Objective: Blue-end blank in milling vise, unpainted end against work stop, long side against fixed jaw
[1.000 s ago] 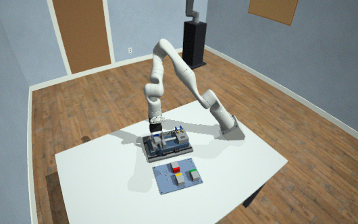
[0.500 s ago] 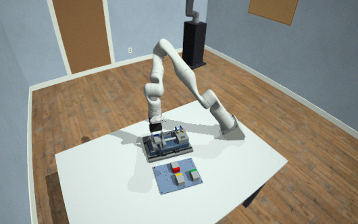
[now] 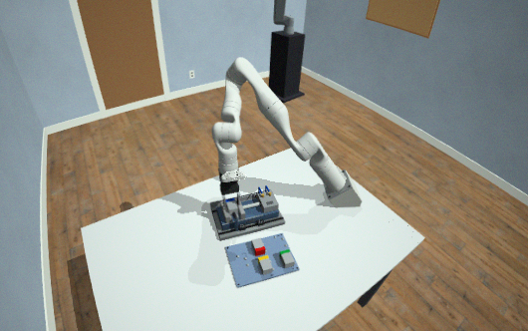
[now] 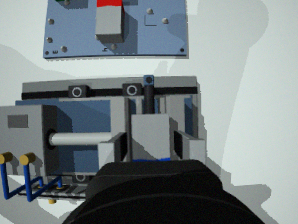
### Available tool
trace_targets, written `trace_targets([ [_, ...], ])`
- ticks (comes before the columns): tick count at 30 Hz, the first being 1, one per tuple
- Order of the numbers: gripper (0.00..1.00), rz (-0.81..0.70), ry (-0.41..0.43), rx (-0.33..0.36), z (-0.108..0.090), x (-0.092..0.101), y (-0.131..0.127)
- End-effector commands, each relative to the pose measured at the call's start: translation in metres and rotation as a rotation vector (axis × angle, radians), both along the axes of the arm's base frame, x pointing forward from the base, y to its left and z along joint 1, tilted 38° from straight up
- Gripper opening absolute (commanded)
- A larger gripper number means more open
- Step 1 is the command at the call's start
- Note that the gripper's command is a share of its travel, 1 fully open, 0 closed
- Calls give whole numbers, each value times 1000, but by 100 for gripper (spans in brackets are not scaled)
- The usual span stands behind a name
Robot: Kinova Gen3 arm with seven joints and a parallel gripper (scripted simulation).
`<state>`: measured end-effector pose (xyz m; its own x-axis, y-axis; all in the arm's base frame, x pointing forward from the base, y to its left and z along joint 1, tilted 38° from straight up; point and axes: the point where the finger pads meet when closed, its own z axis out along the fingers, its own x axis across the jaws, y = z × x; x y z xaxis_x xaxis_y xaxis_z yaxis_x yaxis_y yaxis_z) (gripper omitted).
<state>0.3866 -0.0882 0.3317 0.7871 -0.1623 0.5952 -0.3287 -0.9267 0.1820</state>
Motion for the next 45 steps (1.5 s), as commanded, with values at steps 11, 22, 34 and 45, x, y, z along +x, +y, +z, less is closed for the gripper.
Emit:
trace_targets([
  [11, 100, 0, -1, 0, 2, -1, 1],
  [22, 100, 0, -1, 0, 4, -2, 2],
  [34, 100, 0, -1, 0, 5, -3, 2],
  [45, 100, 0, -1, 0, 7, -4, 3],
])
